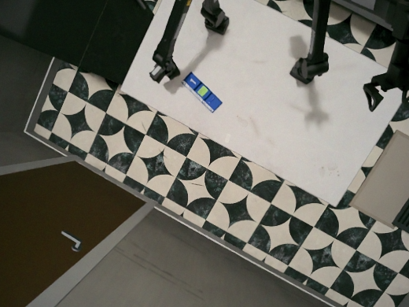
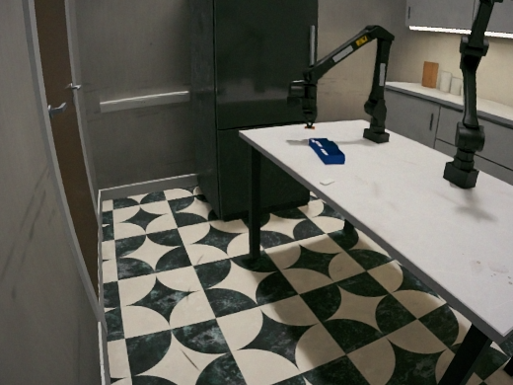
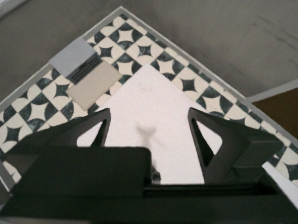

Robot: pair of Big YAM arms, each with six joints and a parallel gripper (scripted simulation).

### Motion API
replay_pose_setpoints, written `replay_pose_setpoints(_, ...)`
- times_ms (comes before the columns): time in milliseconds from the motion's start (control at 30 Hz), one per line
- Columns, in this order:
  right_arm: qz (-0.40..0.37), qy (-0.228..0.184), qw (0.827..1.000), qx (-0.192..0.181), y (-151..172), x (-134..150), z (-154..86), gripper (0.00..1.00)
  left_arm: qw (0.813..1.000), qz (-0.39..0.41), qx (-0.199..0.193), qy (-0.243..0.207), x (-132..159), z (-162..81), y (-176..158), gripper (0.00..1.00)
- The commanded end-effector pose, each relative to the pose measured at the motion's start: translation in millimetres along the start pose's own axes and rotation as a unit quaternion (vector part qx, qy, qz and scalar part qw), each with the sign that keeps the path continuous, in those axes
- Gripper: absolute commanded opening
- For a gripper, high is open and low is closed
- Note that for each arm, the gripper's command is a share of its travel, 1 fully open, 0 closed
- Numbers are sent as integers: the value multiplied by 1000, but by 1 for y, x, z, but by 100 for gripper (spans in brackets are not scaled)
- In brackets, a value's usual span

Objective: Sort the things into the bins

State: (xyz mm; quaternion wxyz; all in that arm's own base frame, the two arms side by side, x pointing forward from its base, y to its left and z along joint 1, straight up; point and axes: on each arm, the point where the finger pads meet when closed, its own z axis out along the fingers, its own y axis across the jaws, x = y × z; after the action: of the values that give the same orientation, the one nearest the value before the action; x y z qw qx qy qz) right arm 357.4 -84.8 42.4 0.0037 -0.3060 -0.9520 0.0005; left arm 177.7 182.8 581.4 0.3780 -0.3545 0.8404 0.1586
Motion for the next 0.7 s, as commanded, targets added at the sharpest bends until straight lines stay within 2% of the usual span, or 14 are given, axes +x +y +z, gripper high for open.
replay_pose_setpoints(0,-1,-21,1000,-9,13,-23,-18,9,1000,5,4,-21,-8,-23,-4,100)
replay_pose_setpoints(667,-1,-21,1000,-9,14,-24,-18,9,1000,5,4,-21,-8,-23,-4,100)
